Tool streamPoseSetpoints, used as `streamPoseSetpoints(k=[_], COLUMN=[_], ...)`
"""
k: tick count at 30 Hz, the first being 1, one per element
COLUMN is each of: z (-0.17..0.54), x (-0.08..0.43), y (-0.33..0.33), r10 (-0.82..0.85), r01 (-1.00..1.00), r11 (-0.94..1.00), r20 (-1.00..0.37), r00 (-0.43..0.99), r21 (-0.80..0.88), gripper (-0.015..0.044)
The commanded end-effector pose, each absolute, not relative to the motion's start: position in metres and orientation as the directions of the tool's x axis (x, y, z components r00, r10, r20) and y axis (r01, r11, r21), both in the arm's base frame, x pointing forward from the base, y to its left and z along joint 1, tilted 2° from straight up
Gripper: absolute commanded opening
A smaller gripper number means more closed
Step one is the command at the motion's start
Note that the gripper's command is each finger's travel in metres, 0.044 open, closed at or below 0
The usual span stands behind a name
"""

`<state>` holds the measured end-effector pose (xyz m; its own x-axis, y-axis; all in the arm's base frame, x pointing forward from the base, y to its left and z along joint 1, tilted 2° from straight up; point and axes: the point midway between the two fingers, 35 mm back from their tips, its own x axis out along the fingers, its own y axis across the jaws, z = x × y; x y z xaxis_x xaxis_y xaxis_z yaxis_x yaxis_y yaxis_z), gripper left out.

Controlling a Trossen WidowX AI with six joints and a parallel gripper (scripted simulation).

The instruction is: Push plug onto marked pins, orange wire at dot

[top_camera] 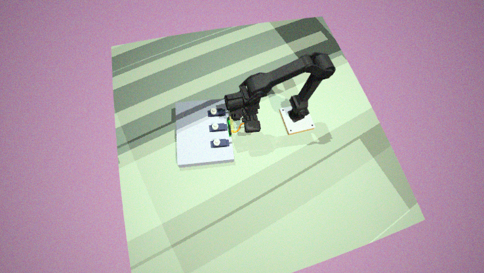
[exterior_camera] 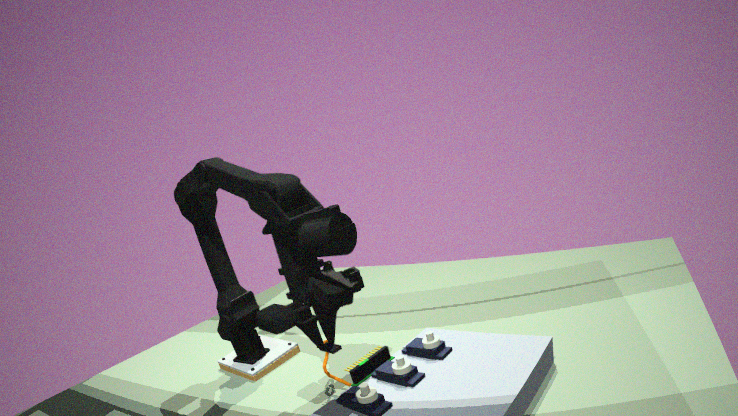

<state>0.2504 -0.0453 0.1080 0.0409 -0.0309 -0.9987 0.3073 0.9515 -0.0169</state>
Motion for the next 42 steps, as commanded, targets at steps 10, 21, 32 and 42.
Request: streamPoseSetpoints(k=[10, 21, 32, 42], z=[0.092, 0.098, 0.098, 0.098], x=[0.260, 0.282, 0.287, 0.291], y=[-0.050, -0.060, -0.059, -0.060], r10=[-0.033, -0.034, -0.034, -0.034], r01=[0.310, 0.310, 0.310, 0.310], r11=[0.950, 0.950, 0.950, 0.950], r20=[-0.999, -0.999, -0.999, -0.999], r00=[0.033, 0.035, 0.035, 0.035], r21=[-0.021, -0.021, -0.021, -0.021], gripper=[0.0000, 0.0000, 0.0000, 0.0000])
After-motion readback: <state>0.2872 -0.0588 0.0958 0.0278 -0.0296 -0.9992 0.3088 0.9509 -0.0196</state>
